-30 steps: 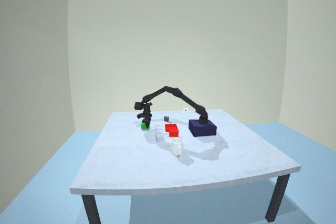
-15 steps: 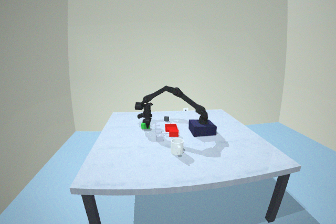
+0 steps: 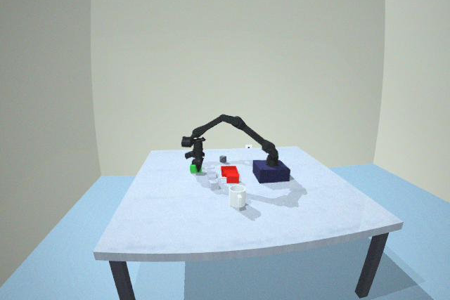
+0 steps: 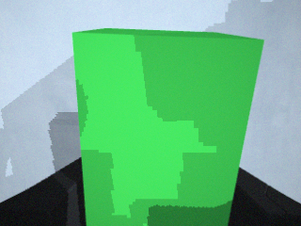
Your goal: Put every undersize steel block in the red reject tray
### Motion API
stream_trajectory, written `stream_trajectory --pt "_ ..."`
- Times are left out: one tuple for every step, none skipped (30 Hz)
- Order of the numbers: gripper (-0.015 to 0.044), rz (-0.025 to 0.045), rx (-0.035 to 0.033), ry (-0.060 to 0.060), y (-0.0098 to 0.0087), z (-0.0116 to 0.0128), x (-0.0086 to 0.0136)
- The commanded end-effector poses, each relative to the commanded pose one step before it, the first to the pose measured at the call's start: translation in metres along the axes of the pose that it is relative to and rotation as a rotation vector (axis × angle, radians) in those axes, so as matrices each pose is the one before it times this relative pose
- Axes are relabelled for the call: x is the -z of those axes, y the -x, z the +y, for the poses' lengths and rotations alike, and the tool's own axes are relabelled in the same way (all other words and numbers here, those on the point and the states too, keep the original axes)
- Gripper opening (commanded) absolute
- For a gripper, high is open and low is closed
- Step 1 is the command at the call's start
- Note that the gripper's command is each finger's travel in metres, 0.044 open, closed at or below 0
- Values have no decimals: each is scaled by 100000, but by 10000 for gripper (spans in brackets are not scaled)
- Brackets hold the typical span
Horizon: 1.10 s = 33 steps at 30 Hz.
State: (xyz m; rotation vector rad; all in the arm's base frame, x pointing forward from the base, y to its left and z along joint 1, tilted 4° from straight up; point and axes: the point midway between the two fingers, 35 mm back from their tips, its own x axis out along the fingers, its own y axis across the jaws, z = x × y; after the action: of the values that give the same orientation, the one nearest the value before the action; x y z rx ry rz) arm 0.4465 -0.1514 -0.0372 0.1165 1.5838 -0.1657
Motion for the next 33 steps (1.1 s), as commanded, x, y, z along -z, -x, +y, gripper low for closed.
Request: stream_trajectory --pt "0 -556 74 479 293 -57 154" --pt "0 3 1 0 -9 -5 36" --pt "0 3 0 0 -11 -3 36" --pt "0 3 0 0 -12 0 35" --pt "0 3 0 0 -12 2 34" --pt "0 3 0 0 -13 3 34" --pt "0 3 0 0 -12 5 34" --pt "0 3 0 0 -11 6 33" --pt "0 2 -1 0 -10 6 33" --pt "0 2 -1 0 -9 6 33" --pt "0 2 0 0 -7 5 33" --pt "0 2 0 0 -5 5 33" --pt "0 2 0 0 -3 4 33" --pt "0 2 0 0 -2 3 33" --pt "0 2 0 0 0 1 32" --pt "0 2 0 0 1 0 32" --pt "0 2 0 0 2 -1 32" --pt "0 2 0 0 3 -1 32" --pt "0 2 0 0 3 -2 32" --pt "0 3 0 0 3 -3 32" --pt "0 3 0 0 3 -3 32" --pt "0 3 0 0 3 -3 32" --pt "0 3 0 0 2 -3 32" --pt "0 3 0 0 1 -2 31" --pt "0 3 0 0 0 -2 31" --pt "0 4 0 0 -1 -2 31" --pt "0 4 0 0 -3 -1 30" --pt "0 4 0 0 -4 0 30" --pt "0 4 0 0 -5 0 29" --pt "0 3 0 0 -7 1 29" --pt "0 3 0 0 -8 1 29" --pt "0 3 0 0 -8 2 28" --pt "0 3 0 0 -9 2 28"
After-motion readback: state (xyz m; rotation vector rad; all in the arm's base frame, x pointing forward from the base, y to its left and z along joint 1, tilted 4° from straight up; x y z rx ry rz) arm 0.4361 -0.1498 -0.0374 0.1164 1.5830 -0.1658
